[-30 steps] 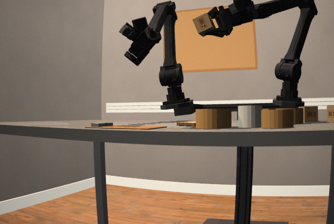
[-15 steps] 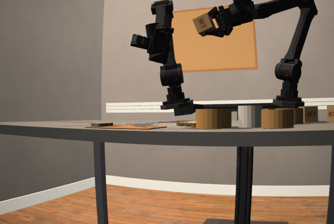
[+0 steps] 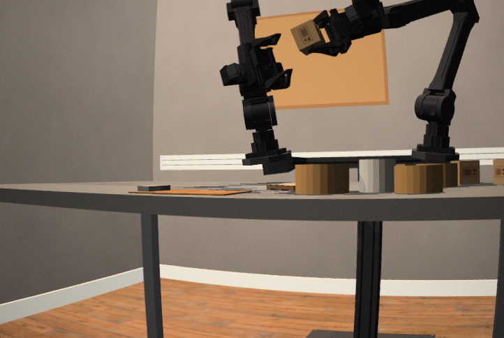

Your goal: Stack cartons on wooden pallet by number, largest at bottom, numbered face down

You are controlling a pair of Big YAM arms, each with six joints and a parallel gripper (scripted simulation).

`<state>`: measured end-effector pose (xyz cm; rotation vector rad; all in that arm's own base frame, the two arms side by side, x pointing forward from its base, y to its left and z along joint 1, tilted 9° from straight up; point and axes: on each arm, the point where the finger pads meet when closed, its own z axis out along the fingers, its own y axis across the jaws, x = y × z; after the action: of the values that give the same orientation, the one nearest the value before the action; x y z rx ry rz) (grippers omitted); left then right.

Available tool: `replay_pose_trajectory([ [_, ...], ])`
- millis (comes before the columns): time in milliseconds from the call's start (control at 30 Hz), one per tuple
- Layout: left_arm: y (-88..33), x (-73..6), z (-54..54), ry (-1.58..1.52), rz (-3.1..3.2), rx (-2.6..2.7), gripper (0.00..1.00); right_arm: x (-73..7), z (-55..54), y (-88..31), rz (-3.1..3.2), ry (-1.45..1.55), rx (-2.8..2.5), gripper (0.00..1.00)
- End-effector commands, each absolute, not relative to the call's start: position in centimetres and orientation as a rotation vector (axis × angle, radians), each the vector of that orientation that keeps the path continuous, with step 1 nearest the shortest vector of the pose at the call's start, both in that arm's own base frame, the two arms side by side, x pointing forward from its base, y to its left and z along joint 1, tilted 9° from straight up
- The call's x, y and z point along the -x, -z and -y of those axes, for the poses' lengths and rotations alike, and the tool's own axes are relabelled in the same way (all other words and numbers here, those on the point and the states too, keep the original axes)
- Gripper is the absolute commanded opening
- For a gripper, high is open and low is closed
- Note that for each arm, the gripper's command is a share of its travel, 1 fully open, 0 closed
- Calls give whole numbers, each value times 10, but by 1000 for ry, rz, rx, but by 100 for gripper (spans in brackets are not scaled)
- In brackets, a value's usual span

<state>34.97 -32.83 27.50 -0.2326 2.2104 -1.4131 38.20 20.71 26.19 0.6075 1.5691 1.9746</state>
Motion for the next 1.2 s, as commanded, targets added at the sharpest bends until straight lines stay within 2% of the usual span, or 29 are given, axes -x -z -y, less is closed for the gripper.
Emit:
replay_pose_trajectory([
  [0, -287, -354, 330, 1424, -2187, 229, 54, -377, -218, -270, -1524, -2099, -607, 100],
  [1167, -287, -354, 330, 1424, -2187, 229, 54, -375, -215, -272, -1518, -2073, -574, 100],
])
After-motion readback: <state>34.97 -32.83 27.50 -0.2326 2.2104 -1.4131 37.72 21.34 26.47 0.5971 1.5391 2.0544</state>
